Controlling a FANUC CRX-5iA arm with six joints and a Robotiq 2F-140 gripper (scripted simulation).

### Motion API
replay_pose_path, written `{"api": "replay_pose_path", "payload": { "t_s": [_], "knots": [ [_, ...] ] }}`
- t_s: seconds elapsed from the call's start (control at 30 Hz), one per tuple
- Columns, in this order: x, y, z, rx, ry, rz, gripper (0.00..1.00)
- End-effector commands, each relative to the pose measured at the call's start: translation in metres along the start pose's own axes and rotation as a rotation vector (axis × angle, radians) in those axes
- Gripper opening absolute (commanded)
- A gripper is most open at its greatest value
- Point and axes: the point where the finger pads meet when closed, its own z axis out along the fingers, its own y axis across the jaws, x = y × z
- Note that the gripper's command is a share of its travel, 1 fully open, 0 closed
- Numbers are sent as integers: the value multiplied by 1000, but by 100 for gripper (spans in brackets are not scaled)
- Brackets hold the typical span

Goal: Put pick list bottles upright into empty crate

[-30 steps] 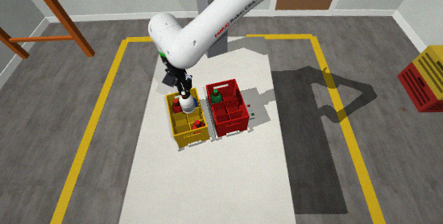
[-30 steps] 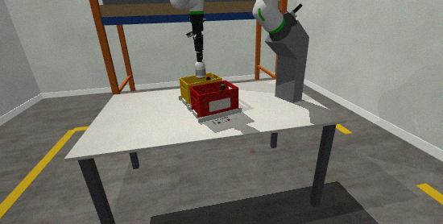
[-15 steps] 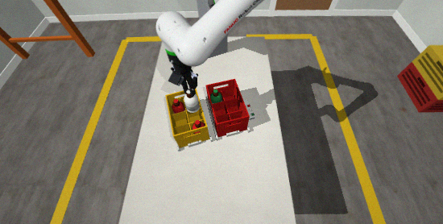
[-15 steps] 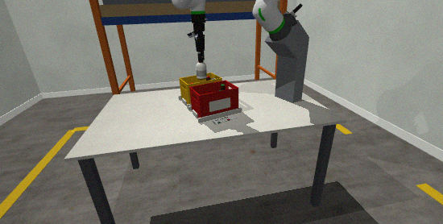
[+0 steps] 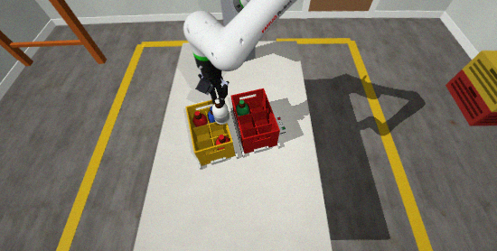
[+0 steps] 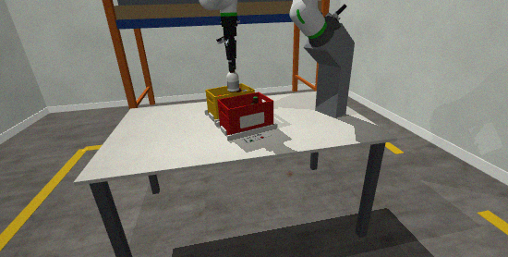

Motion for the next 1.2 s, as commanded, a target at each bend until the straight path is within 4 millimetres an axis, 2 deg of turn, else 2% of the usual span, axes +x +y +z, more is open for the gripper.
{"api": "replay_pose_path", "payload": {
  "t_s": [0.0,1.17],
  "knots": [
    [-3,-4,-1,-1,1,-1,10],
    [-46,-49,-1,-1,2,-1,10]
  ]
}}
